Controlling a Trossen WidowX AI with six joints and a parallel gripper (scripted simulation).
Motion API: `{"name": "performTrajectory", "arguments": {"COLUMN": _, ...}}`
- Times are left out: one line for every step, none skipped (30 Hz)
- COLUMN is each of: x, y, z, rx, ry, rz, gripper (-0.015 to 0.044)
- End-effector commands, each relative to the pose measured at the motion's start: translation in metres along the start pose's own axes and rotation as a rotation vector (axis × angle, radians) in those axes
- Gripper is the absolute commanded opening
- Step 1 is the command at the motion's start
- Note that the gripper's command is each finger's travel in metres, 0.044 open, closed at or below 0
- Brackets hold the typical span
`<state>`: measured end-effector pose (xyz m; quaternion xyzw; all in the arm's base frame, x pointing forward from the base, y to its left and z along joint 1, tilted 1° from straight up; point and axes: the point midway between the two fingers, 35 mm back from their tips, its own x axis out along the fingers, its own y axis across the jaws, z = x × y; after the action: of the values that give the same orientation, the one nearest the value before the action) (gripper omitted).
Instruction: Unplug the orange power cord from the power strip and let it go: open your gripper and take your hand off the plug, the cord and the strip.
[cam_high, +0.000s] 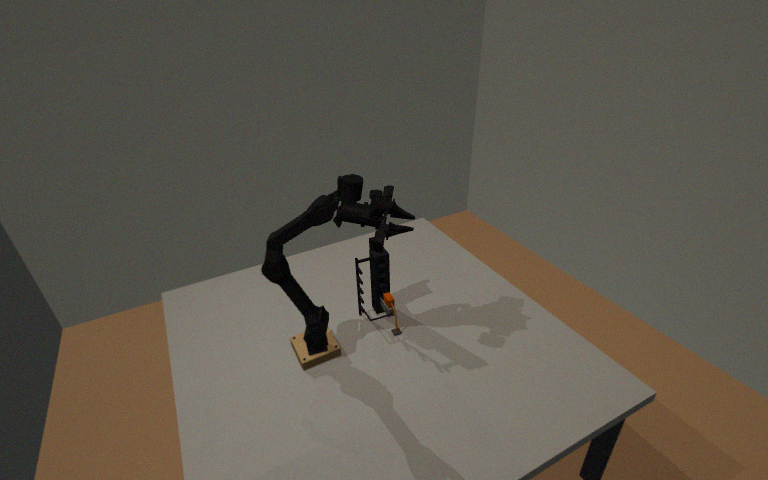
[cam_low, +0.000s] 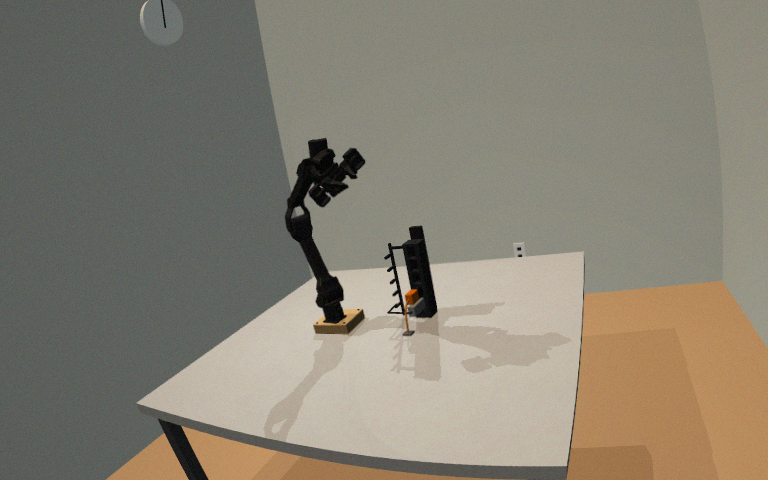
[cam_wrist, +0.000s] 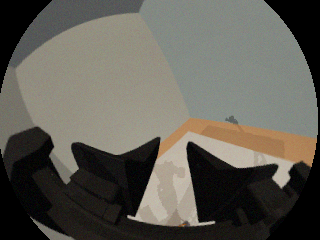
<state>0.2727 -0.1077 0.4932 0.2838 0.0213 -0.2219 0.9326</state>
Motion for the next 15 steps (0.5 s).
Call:
{"name": "performTrajectory", "arguments": {"x": 0.031, "y": -0.006, "z": -0.045, "rx": 0.083, "ry": 0.160, "rz": -0.043, "gripper": 0.0160}}
{"name": "performTrajectory", "arguments": {"x": 0.039, "y": -0.008, "z": -0.059, "rx": 0.107, "ry": 0.205, "rz": -0.060, "gripper": 0.0160}}
{"name": "performTrajectory", "arguments": {"x": 0.045, "y": -0.010, "z": -0.073, "rx": 0.131, "ry": 0.249, "rz": -0.078, "gripper": 0.0160}}
{"name": "performTrajectory", "arguments": {"x": 0.051, "y": -0.012, "z": -0.087, "rx": 0.154, "ry": 0.292, "rz": -0.099, "gripper": 0.0160}}
{"name": "performTrajectory", "arguments": {"x": 0.057, "y": -0.014, "z": -0.103, "rx": 0.180, "ry": 0.340, "rz": -0.123, "gripper": 0.0160}}
{"name": "performTrajectory", "arguments": {"x": 0.063, "y": -0.017, "z": -0.119, "rx": 0.205, "ry": 0.388, "rz": -0.151, "gripper": 0.0160}}
{"name": "performTrajectory", "arguments": {"x": 0.068, "y": -0.019, "z": -0.136, "rx": 0.230, "ry": 0.435, "rz": -0.181, "gripper": 0.0160}}
{"name": "performTrajectory", "arguments": {"x": 0.071, "y": -0.022, "z": -0.152, "rx": 0.254, "ry": 0.481, "rz": -0.213, "gripper": 0.0160}}
{"name": "performTrajectory", "arguments": {"x": 0.074, "y": -0.025, "z": -0.169, "rx": 0.276, "ry": 0.526, "rz": -0.247, "gripper": 0.0160}}
{"name": "performTrajectory", "arguments": {"x": 0.076, "y": -0.028, "z": -0.185, "rx": 0.297, "ry": 0.569, "rz": -0.283, "gripper": 0.0160}}
{"name": "performTrajectory", "arguments": {"x": 0.078, "y": -0.031, "z": -0.201, "rx": 0.317, "ry": 0.611, "rz": -0.322, "gripper": 0.0160}}
{"name": "performTrajectory", "arguments": {"x": 0.078, "y": -0.034, "z": -0.217, "rx": 0.336, "ry": 0.651, "rz": -0.362, "gripper": 0.0160}}
{"name": "performTrajectory", "arguments": {"x": 0.078, "y": -0.038, "z": -0.233, "rx": 0.353, "ry": 0.690, "rz": -0.405, "gripper": 0.0160}}
{"name": "performTrajectory", "arguments": {"x": 0.077, "y": -0.041, "z": -0.248, "rx": 0.369, "ry": 0.726, "rz": -0.449, "gripper": 0.0160}}
{"name": "performTrajectory", "arguments": {"x": 0.075, "y": -0.045, "z": -0.265, "rx": 0.384, "ry": 0.763, "rz": -0.499, "gripper": 0.0160}}
